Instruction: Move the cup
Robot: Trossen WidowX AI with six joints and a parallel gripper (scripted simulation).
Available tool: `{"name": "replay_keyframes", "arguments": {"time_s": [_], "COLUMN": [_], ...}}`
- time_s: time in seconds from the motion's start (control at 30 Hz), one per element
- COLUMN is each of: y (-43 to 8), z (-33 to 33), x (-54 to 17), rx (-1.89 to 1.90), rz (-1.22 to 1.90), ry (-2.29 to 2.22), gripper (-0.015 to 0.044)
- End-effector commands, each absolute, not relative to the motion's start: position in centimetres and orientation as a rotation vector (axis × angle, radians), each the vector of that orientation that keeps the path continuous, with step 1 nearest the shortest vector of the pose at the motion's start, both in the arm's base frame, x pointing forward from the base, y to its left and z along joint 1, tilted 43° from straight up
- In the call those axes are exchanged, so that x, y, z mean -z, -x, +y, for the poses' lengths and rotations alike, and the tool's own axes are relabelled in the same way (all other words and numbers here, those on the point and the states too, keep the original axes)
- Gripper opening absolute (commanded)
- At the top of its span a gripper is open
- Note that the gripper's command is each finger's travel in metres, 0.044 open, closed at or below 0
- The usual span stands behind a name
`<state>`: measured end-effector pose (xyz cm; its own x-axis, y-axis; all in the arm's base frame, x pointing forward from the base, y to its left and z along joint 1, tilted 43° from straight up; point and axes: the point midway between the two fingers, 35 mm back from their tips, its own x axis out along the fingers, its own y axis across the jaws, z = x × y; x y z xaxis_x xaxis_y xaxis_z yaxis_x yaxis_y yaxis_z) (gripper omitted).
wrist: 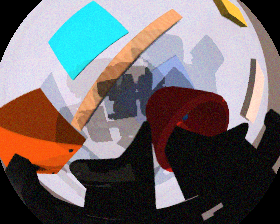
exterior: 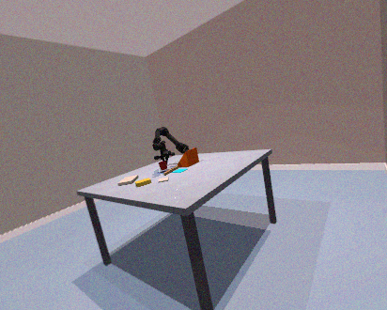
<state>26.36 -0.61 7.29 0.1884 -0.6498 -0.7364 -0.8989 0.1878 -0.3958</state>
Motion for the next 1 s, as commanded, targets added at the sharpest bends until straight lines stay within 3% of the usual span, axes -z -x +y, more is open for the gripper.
{"name": "replay_keyframes", "arguments": {"time_s": [0.0, 0.97], "y": [-26.1, -25.9], "z": [0.4, 1.5], "x": [-8.4, -8.4], "rx": [-0.336, -0.337], "rz": [1.535, 1.531], "ry": [1.530, 1.538], "gripper": [0.0000, 0.0000]}}
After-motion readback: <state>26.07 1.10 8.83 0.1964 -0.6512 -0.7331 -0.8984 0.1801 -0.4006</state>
